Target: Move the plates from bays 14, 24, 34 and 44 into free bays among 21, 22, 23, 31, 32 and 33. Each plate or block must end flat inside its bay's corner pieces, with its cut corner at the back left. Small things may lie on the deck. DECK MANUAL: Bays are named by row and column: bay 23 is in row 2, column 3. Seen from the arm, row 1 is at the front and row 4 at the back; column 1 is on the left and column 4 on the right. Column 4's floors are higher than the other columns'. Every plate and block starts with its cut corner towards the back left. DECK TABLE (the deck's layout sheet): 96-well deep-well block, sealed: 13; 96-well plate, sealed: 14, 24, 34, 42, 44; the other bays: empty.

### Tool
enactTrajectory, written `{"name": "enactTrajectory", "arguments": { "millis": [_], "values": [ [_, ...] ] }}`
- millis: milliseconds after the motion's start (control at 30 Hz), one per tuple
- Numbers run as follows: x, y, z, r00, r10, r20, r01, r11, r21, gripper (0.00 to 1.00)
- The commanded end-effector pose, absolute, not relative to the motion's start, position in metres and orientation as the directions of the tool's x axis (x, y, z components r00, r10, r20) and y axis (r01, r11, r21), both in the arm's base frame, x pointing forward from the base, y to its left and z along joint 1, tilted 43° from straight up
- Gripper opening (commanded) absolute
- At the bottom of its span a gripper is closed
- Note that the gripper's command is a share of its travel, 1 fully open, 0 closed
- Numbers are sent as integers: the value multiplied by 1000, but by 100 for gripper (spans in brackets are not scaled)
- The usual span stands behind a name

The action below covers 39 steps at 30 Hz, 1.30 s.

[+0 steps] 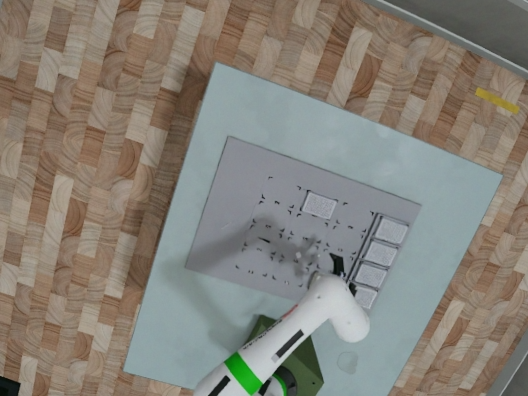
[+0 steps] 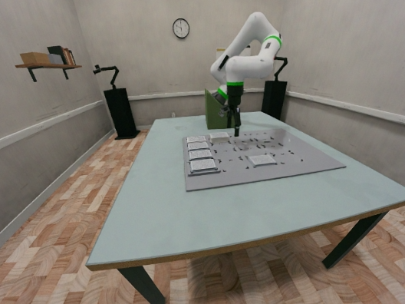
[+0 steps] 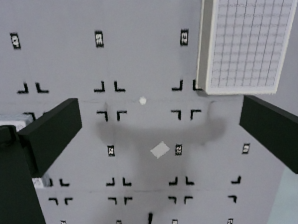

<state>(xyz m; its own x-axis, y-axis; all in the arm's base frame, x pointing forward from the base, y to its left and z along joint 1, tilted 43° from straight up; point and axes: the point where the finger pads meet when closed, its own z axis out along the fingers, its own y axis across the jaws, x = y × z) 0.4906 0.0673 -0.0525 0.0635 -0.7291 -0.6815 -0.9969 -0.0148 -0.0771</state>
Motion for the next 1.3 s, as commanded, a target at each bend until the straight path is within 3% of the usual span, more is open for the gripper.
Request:
{"name": "enactTrajectory", "arguments": {
  "millis": [0,533,1267],
  "values": [
    [490,76,-43,64,-730,-680,-997,-14,-78,100],
    [487,117,-5,64,-730,-680,-997,-14,-78,100],
    [487,117,-5,64,-730,-681,-997,-14,-78,100]
  ]
}}
